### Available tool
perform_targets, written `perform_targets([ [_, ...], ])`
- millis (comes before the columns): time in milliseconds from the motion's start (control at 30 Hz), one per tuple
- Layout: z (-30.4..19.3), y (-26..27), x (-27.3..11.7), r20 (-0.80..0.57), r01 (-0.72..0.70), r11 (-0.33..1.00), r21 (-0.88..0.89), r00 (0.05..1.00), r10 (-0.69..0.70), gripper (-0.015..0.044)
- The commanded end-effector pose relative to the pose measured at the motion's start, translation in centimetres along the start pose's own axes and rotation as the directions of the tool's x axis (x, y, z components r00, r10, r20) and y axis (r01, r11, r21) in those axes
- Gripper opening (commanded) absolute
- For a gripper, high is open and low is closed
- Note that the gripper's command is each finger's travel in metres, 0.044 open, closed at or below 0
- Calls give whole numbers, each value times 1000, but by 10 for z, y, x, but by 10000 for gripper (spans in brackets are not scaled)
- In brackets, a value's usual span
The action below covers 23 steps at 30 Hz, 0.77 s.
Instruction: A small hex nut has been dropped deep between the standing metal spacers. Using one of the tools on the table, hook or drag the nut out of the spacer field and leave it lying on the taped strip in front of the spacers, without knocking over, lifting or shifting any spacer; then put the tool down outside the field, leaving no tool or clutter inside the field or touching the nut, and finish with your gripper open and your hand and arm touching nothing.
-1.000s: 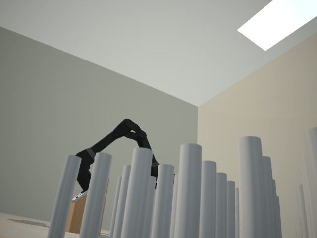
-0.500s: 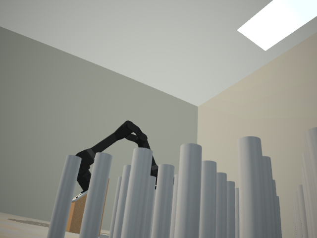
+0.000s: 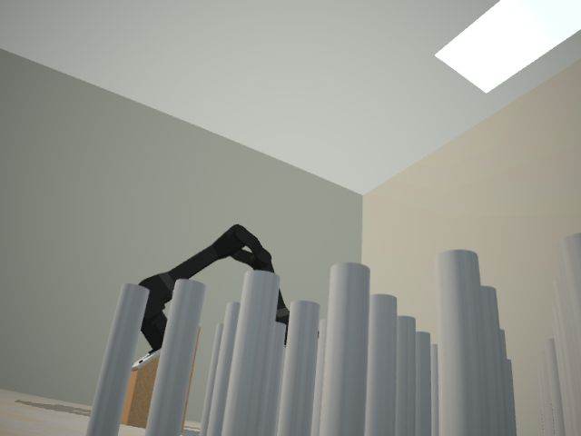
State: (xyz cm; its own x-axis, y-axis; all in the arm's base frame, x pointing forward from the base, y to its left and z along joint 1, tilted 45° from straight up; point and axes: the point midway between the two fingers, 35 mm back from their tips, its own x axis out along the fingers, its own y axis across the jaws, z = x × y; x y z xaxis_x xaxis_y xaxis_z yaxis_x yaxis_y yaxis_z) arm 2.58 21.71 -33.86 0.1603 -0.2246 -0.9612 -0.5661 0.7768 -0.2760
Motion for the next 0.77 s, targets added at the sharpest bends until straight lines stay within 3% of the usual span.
perform_targets([
  [0,-2,-1,3,1,-3,1000,6,1000,3,0],
  [167,-5,-4,7,1,-3,1000,6,1000,3,0],
  [733,-3,-3,4,0,0,1000,0,1000,0,440],
])
